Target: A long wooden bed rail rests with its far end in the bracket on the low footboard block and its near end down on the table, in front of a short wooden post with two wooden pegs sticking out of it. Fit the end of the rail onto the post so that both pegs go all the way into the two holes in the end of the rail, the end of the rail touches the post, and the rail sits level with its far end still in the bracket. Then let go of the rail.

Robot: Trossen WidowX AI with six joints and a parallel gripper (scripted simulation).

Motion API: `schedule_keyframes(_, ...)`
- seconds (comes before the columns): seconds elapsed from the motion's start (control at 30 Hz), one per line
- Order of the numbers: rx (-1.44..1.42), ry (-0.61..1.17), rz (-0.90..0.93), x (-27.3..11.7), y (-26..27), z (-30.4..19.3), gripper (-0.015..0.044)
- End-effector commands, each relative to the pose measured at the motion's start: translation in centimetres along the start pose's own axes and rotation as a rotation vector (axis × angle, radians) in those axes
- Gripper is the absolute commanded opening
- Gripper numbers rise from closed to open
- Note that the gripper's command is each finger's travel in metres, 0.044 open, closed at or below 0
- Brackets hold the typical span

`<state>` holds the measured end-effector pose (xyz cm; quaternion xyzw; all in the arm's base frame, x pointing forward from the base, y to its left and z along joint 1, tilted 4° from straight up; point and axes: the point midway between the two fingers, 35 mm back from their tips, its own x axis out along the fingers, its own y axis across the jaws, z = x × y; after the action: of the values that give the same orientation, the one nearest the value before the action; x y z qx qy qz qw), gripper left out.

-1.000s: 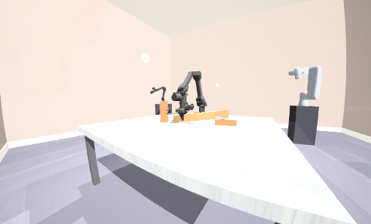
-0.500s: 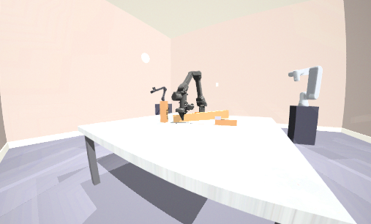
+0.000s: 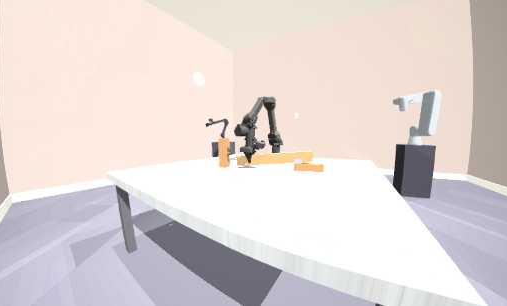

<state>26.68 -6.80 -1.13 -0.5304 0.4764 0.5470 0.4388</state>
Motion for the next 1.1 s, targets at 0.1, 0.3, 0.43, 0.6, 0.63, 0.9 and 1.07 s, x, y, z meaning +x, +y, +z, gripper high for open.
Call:
schedule_keyframes(0.1,0.000,-0.006,-0.007,-0.5,-0.3,0.0,0.0000)
schedule_keyframes(0.3,0.000,-0.006,-0.007,-0.8,-0.3,0.0,0.0000)
schedule_keyframes(0.43,0.000,-0.006,-0.007,-1.1,-0.3,0.0,0.0000)
schedule_keyframes(0.6,0.000,-0.006,-0.007,-1.3,-0.3,0.0,0.0000)
schedule_keyframes(0.63,0.000,-0.006,-0.007,-1.4,-0.3,0.0,0.0000)
schedule_keyframes(0.9,0.000,-0.006,-0.007,-1.8,-0.3,0.0,0.0000)
schedule_keyframes(1.07,0.000,-0.006,-0.007,-2.0,-0.3,0.0,0.0000)
